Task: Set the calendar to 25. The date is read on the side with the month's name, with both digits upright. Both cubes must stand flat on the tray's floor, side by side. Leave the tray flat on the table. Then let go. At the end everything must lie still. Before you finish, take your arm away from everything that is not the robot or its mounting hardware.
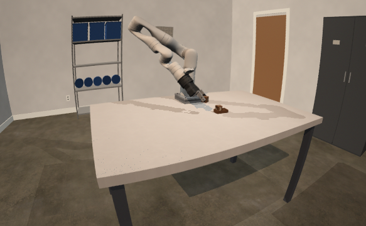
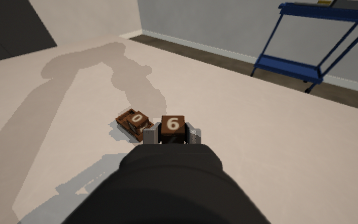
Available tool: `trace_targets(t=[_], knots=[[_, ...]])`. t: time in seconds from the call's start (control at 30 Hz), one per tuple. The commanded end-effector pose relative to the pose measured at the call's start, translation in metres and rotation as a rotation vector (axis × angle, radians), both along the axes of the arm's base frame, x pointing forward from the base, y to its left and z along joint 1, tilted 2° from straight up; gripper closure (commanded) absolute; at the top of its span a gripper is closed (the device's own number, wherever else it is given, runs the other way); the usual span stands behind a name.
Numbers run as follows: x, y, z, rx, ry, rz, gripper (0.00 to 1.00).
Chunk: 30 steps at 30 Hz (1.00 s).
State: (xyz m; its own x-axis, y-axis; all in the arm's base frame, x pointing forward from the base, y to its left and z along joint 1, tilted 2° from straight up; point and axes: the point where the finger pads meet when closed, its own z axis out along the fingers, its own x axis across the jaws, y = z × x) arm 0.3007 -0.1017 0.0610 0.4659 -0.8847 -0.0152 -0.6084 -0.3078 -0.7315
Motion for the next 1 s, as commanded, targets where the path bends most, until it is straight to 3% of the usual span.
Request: trace_targets(t=[0.0,0.97], knots=[[0.0,0.0,0.0,0.0,0.0,0.0,0.4],[0.001,0.001,-0.033,0.0,0.0,0.0,0.4]])
